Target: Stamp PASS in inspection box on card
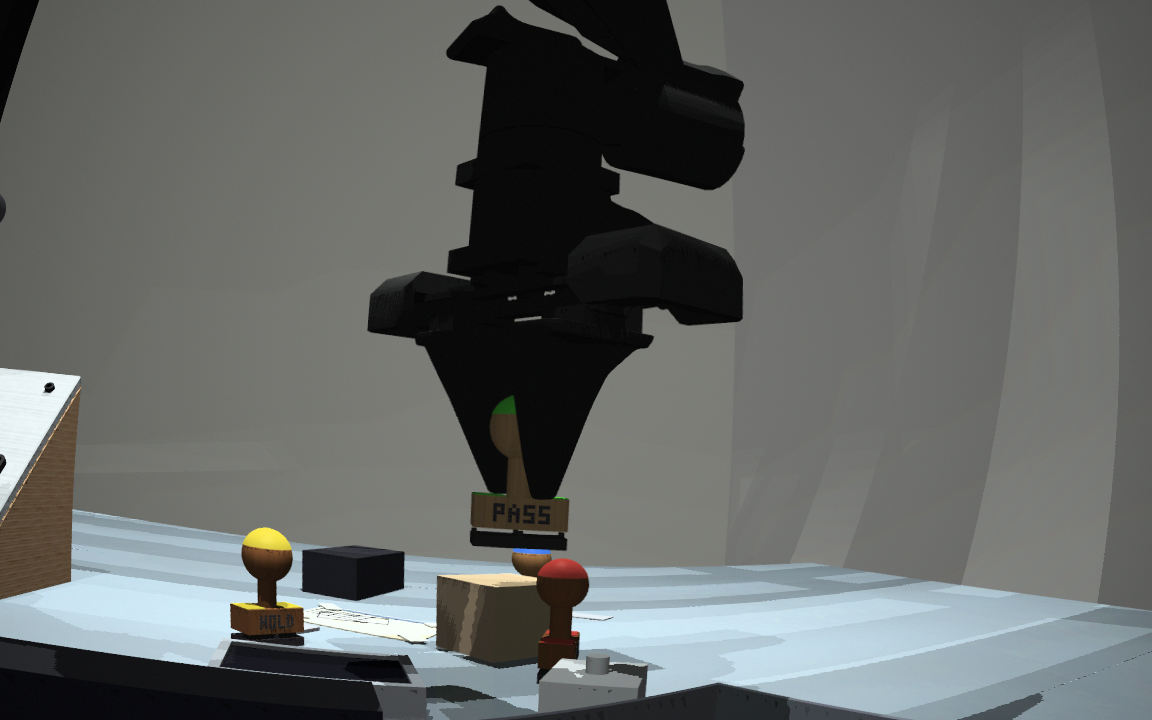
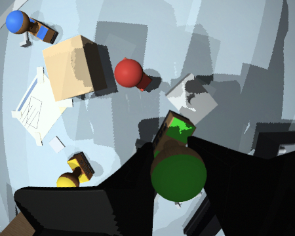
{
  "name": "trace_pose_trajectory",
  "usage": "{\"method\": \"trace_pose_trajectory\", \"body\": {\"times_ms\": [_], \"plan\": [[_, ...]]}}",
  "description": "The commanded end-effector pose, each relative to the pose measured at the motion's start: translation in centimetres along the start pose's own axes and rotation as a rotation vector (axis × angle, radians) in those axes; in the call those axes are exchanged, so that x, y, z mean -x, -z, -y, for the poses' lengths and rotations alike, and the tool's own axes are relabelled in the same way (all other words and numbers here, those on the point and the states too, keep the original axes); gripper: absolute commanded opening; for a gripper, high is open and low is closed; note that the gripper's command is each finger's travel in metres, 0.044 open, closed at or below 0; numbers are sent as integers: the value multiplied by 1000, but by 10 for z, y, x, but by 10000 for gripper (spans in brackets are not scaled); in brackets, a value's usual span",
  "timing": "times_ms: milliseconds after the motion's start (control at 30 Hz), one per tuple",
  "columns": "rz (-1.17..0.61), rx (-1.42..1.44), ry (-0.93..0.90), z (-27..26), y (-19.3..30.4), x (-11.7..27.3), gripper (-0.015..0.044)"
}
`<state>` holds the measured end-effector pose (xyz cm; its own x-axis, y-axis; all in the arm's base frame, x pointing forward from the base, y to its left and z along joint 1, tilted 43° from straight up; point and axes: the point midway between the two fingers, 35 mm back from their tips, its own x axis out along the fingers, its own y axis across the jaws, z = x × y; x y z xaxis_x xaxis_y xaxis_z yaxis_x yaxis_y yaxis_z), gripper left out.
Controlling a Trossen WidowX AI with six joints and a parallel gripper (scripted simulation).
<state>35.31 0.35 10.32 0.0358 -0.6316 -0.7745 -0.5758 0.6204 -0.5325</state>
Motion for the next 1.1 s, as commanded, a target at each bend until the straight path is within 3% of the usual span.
{"method": "trace_pose_trajectory", "body": {"times_ms": [0,200,1067], "plan": [[-10,1,11,28,16,0,0],[-24,-3,23,59,39,1,0],[-23,-3,23,62,39,-36,0]]}}
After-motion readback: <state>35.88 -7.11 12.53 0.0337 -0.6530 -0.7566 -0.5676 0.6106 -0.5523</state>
